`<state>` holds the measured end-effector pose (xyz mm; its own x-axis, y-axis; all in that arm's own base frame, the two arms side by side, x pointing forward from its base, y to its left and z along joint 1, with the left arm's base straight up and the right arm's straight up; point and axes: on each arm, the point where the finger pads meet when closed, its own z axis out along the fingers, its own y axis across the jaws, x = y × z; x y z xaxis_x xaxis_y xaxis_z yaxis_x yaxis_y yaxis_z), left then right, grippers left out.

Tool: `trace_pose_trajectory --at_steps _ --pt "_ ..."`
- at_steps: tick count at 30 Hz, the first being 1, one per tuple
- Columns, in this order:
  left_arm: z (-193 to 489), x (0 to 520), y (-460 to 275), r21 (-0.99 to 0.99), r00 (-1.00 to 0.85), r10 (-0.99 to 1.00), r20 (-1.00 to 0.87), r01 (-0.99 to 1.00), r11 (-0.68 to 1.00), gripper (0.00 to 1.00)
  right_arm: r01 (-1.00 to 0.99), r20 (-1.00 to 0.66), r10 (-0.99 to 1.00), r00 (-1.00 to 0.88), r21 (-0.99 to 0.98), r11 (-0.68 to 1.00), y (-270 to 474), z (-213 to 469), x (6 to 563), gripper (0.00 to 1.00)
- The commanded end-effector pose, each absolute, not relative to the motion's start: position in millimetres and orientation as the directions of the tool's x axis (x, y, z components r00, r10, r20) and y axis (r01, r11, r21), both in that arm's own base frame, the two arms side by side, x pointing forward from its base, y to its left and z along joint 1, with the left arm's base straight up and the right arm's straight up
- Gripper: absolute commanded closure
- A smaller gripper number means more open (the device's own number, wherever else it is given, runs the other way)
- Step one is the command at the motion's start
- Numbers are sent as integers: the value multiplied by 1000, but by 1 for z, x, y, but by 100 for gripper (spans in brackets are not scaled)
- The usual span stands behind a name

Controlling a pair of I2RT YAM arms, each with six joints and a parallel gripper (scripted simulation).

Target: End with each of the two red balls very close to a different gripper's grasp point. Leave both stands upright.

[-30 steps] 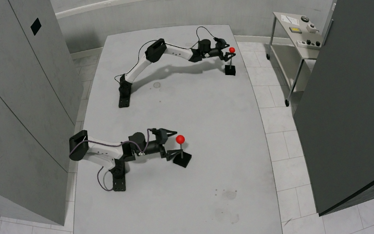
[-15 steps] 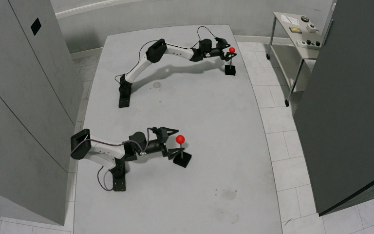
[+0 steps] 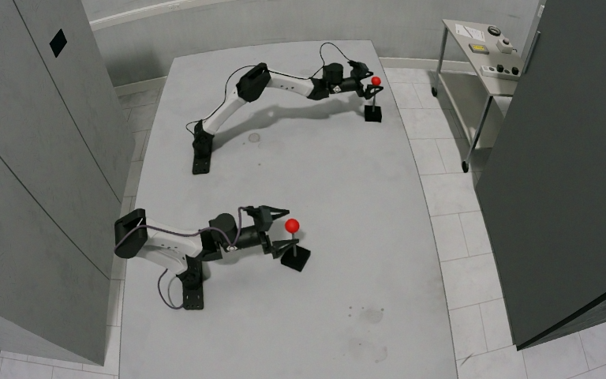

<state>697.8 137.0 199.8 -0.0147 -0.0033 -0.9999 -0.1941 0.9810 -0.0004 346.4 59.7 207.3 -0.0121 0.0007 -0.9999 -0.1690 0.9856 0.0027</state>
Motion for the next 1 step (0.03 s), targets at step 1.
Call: trace_pose_trajectory --at_steps 1 --pt "219 700 138 3 21 7 -1000 -188 982 0 -170 -999 6 51 -3 986 61 232 352 0"
